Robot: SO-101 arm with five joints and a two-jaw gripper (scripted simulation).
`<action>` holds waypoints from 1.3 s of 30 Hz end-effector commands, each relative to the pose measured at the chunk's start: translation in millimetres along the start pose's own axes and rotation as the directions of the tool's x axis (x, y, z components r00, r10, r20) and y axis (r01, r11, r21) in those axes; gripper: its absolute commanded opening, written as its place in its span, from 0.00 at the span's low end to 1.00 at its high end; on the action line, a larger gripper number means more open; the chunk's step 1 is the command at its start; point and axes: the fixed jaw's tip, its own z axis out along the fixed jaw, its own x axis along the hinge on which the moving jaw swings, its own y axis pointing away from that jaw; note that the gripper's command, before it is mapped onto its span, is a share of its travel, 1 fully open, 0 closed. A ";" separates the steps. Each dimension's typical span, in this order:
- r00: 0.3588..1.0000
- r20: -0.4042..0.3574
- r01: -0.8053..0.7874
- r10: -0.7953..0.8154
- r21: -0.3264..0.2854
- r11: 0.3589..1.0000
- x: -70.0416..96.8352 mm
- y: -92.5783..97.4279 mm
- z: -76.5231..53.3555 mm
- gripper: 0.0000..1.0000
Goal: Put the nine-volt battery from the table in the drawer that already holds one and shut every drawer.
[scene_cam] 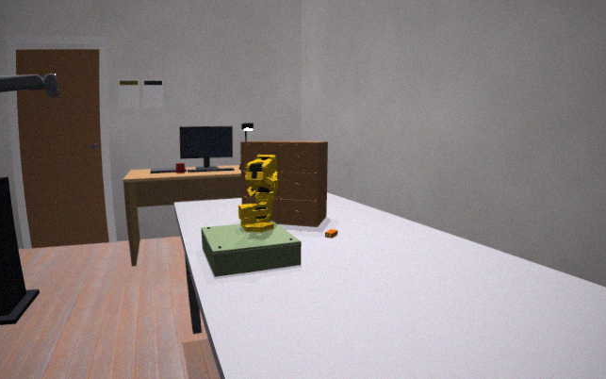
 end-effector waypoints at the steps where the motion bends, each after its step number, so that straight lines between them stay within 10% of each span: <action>1: 0.994 0.015 0.106 -0.105 -0.010 0.994 -2.9 3.0 1.5 0.50; 23: 0.848 0.022 0.530 -0.530 0.004 0.848 -1.6 0.7 1.5 0.50; 39: 0.593 0.020 0.805 -0.805 0.018 0.593 -1.2 -2.1 1.6 0.50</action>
